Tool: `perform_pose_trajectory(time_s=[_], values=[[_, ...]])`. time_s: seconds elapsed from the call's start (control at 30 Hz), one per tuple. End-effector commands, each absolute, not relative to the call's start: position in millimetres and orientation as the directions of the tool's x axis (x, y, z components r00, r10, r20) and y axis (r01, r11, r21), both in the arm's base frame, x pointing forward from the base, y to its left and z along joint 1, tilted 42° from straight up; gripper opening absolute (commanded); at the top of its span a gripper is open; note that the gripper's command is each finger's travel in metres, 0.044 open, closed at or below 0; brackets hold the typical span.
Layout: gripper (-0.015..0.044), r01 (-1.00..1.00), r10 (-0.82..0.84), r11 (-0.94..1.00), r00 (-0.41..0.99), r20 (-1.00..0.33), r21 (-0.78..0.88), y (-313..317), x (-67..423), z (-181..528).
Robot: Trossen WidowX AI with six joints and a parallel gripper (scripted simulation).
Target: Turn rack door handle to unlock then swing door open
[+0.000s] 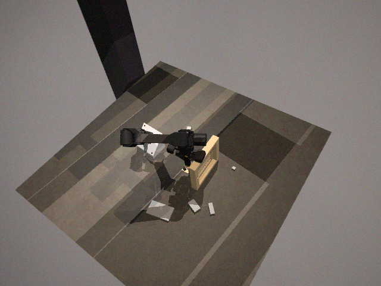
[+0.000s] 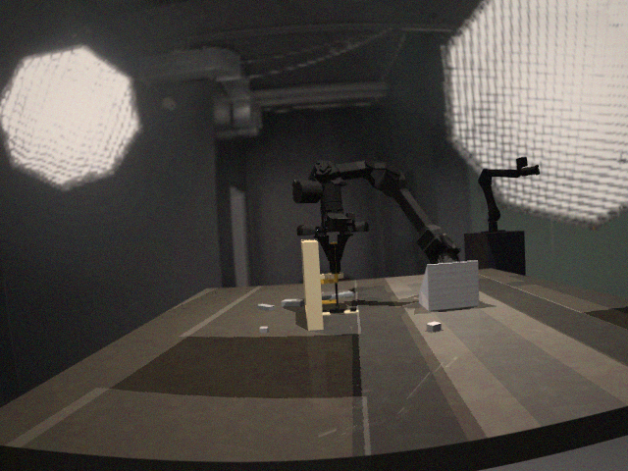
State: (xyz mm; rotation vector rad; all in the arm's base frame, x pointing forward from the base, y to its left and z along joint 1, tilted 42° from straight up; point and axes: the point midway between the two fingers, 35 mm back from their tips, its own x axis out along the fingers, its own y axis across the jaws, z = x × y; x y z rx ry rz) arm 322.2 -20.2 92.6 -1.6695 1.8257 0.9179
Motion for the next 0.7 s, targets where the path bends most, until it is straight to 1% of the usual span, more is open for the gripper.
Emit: perform_pose_trajectory(time_s=[0.0, 0.17, 0.3, 0.67], values=[[0.0058, -0.989, -0.656, 0.019, -0.125, -0.745, 0.149, -20.6, 322.4, 93.1], [0.0026, -0.989, -0.656, 0.019, -0.125, -0.745, 0.149, -20.6, 322.4, 93.1], [0.0026, -0.990, -0.656, 0.029, -0.125, -0.745, 0.140, -20.3, 321.9, 92.9], [0.0026, -0.982, -0.655, 0.187, -0.125, -0.745, 0.000, -15.9, 313.8, 90.6]])
